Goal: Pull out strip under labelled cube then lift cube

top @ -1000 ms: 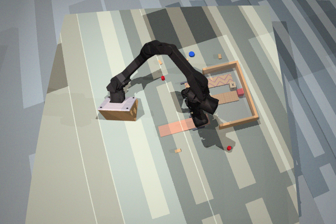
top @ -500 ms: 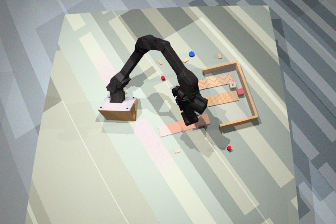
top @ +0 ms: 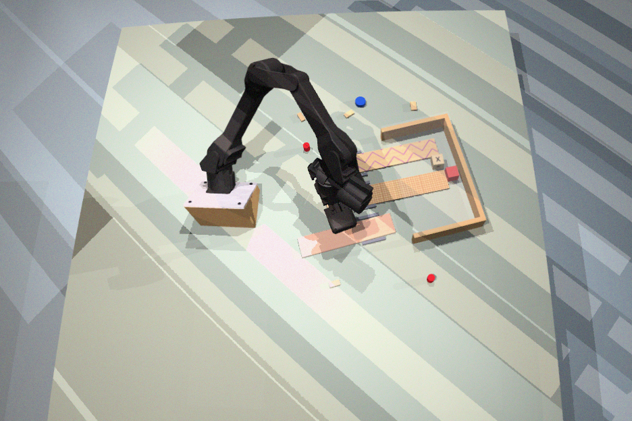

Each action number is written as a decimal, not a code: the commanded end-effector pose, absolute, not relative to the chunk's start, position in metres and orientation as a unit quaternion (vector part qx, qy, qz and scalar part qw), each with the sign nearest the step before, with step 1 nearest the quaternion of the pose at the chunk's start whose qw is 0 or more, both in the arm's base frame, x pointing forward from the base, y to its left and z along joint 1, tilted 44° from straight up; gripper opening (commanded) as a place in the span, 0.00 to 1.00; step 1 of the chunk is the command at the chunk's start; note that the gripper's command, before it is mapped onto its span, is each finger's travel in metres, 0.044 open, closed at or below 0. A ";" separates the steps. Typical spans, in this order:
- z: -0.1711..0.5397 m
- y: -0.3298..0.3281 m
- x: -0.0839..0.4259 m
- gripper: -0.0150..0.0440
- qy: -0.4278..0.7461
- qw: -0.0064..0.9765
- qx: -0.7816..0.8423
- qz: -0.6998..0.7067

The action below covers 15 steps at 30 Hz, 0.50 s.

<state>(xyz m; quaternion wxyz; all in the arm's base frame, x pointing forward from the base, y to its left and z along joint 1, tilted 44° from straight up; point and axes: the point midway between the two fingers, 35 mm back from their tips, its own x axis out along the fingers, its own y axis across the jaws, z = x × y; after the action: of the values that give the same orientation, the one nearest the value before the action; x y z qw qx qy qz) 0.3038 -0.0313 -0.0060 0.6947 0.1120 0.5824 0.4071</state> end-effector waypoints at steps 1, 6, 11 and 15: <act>0.010 -0.047 0.303 0.25 0.580 0.698 0.108 0.405; 0.017 -0.053 0.303 0.25 0.580 0.698 0.108 0.405; 0.017 -0.053 0.303 0.25 0.580 0.698 0.108 0.405; 0.017 -0.053 0.303 0.25 0.580 0.698 0.108 0.405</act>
<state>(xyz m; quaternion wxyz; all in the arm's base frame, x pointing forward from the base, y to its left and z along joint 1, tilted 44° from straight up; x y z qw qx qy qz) 0.3023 -0.0521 0.0153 0.6974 0.1114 0.5810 0.4045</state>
